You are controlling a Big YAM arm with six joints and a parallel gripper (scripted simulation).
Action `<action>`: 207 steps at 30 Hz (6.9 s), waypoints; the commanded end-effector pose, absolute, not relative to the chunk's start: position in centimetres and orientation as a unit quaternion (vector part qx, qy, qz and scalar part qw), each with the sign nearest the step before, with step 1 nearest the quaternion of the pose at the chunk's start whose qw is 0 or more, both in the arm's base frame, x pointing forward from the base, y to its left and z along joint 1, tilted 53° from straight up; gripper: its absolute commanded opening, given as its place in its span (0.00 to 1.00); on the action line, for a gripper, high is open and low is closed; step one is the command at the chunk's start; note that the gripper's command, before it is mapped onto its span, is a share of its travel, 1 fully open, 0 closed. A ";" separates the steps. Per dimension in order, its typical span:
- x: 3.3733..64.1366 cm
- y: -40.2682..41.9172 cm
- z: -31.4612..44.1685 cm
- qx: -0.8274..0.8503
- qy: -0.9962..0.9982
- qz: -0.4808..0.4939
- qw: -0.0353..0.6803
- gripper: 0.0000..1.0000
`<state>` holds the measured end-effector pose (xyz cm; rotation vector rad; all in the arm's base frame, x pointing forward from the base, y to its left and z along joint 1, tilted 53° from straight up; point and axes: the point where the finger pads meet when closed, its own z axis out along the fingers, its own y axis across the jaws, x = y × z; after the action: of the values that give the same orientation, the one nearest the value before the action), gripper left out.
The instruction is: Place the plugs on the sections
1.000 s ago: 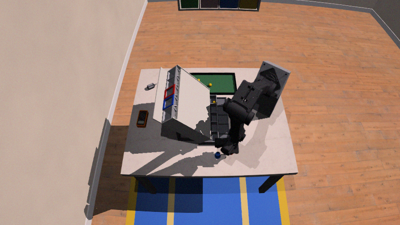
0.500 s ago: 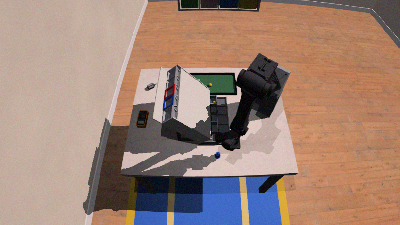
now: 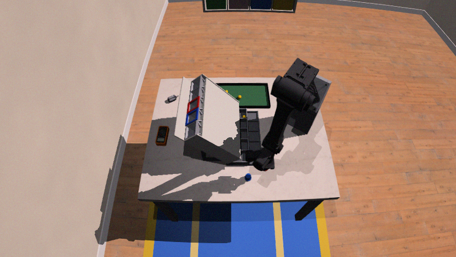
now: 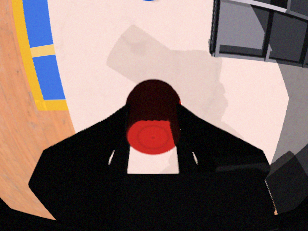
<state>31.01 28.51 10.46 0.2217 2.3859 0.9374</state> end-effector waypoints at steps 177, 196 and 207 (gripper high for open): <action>36.9 -2.3 -18.0 0.090 0.889 0.349 0.284 0.00; 37.6 -0.5 -18.8 0.079 0.890 0.352 0.280 0.00; 38.8 0.8 -20.3 0.080 0.890 0.353 0.279 0.00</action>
<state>38.22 0.04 -20.02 0.2140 2.3916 0.9392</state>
